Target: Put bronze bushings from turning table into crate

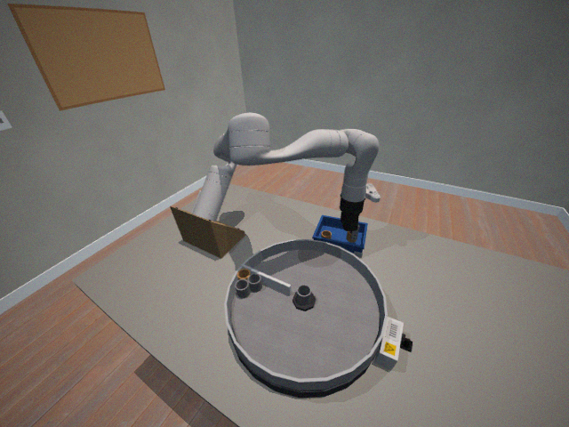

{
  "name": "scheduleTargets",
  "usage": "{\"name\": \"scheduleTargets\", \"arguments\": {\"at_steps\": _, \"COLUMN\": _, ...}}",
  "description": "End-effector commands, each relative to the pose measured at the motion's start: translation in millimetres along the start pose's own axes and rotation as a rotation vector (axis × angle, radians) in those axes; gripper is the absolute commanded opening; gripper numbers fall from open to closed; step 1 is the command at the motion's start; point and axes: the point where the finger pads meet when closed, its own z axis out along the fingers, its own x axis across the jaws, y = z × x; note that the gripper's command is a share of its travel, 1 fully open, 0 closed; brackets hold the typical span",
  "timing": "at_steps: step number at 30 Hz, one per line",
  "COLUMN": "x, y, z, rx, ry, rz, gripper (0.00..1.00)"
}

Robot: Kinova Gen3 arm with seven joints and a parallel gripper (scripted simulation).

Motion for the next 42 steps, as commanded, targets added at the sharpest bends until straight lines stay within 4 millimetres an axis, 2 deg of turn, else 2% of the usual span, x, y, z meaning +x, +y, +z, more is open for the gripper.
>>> {"name": "scheduleTargets", "arguments": {"at_steps": 1, "x": 0, "y": 0, "z": 2, "rx": 0.001, "ry": 0.001, "rz": 0.000, "gripper": 0.00}}
{"name": "scheduleTargets", "arguments": {"at_steps": 42, "x": 0, "y": 0, "z": 24, "rx": 0.001, "ry": 0.001, "rz": 0.000, "gripper": 0.00}}
